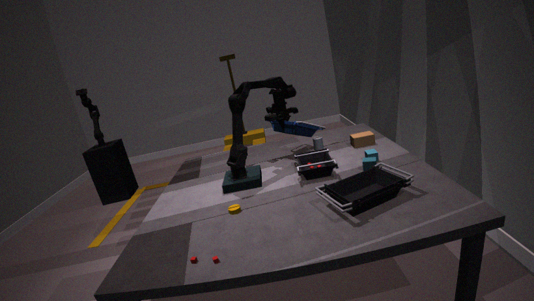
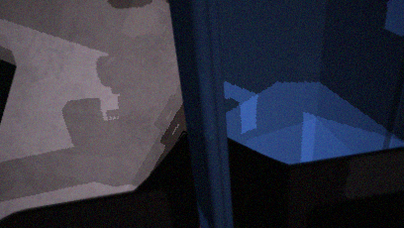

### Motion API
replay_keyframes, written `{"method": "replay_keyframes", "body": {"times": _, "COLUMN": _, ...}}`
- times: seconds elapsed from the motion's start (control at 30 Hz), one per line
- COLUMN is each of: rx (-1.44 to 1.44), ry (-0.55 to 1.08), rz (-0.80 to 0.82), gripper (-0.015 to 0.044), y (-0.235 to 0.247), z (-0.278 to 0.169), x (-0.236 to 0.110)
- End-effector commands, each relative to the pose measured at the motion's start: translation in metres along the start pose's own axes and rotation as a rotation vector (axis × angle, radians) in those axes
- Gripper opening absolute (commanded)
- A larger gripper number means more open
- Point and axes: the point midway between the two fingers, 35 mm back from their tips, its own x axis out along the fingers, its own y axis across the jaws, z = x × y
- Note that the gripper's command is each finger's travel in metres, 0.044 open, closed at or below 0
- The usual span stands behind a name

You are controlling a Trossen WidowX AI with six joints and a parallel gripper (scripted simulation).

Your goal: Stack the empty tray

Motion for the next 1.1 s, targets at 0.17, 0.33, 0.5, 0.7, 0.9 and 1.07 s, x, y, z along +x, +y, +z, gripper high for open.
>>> {"method": "replay_keyframes", "body": {"times": 0.17, "rx": 0.116, "ry": 0.002, "rz": -0.013, "gripper": 0.0000, "y": -0.001, "z": -0.037, "x": -0.003}}
{"method": "replay_keyframes", "body": {"times": 0.33, "rx": 0.176, "ry": 0.004, "rz": -0.013, "gripper": 0.0000, "y": 0.001, "z": -0.057, "x": -0.004}}
{"method": "replay_keyframes", "body": {"times": 0.5, "rx": 0.235, "ry": 0.006, "rz": -0.013, "gripper": 0.0000, "y": 0.004, "z": -0.076, "x": -0.004}}
{"method": "replay_keyframes", "body": {"times": 0.7, "rx": 0.307, "ry": 0.008, "rz": -0.013, "gripper": 0.0000, "y": 0.009, "z": -0.099, "x": -0.004}}
{"method": "replay_keyframes", "body": {"times": 0.9, "rx": 0.379, "ry": 0.010, "rz": -0.013, "gripper": 0.0000, "y": 0.016, "z": -0.122, "x": -0.004}}
{"method": "replay_keyframes", "body": {"times": 1.07, "rx": 0.438, "ry": 0.012, "rz": -0.013, "gripper": 0.0000, "y": 0.022, "z": -0.140, "x": -0.004}}
